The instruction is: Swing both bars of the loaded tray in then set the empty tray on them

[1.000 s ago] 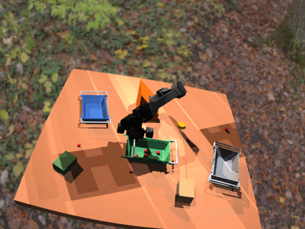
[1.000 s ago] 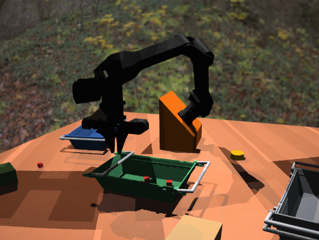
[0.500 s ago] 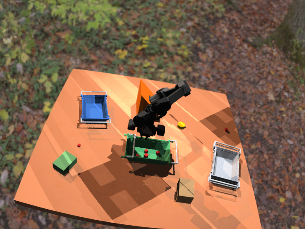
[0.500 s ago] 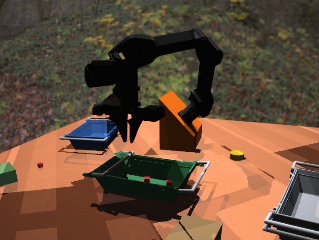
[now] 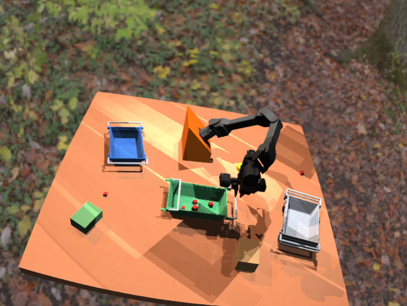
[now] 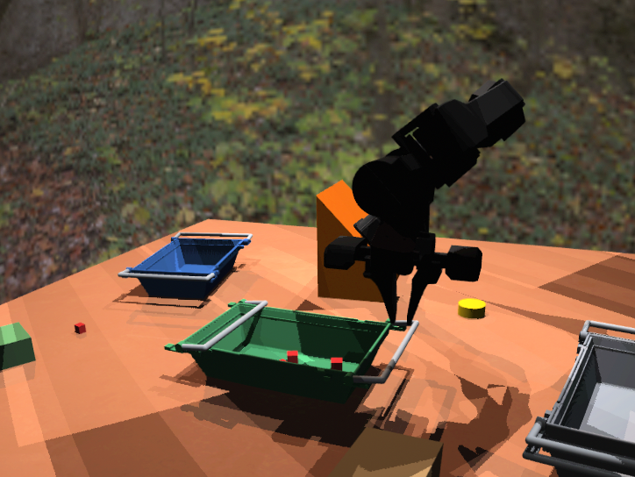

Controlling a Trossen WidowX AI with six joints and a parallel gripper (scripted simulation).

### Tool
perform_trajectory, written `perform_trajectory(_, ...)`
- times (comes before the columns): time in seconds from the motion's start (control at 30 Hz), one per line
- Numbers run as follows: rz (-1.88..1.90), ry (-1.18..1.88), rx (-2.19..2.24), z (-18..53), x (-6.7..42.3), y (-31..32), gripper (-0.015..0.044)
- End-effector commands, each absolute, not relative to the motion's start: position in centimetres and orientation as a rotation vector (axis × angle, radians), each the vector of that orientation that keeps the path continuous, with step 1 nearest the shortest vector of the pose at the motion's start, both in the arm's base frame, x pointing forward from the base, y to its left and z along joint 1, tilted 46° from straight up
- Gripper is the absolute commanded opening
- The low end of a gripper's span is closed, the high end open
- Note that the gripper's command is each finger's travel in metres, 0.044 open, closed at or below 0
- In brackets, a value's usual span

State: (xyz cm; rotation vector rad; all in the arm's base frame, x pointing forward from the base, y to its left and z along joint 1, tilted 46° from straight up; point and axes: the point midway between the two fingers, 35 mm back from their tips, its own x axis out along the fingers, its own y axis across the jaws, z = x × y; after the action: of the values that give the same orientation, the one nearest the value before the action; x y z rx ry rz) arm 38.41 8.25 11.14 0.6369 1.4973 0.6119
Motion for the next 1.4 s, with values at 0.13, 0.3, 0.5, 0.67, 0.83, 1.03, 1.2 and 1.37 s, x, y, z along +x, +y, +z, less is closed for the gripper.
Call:
perform_trajectory(0.13,0.598,1.502,0.663,10.7,38.2,8.9,0.0082)
perform_trajectory(0.3,0.598,1.502,0.663,9.2,38.3,10.5,0.0082)
perform_trajectory(0.5,0.600,1.501,0.665,7.4,38.1,12.5,0.0082)
perform_trajectory(0.67,0.600,1.501,0.665,7.2,38.1,12.8,0.0082)
perform_trajectory(0.83,0.599,1.502,0.664,7.5,38.1,11.3,0.0082)
perform_trajectory(1.03,0.599,1.502,0.663,7.8,38.0,9.3,0.0082)
perform_trajectory(1.2,0.598,1.502,0.663,7.2,38.0,8.1,0.0082)
perform_trajectory(1.37,0.597,1.502,0.663,6.5,37.9,7.3,0.0082)
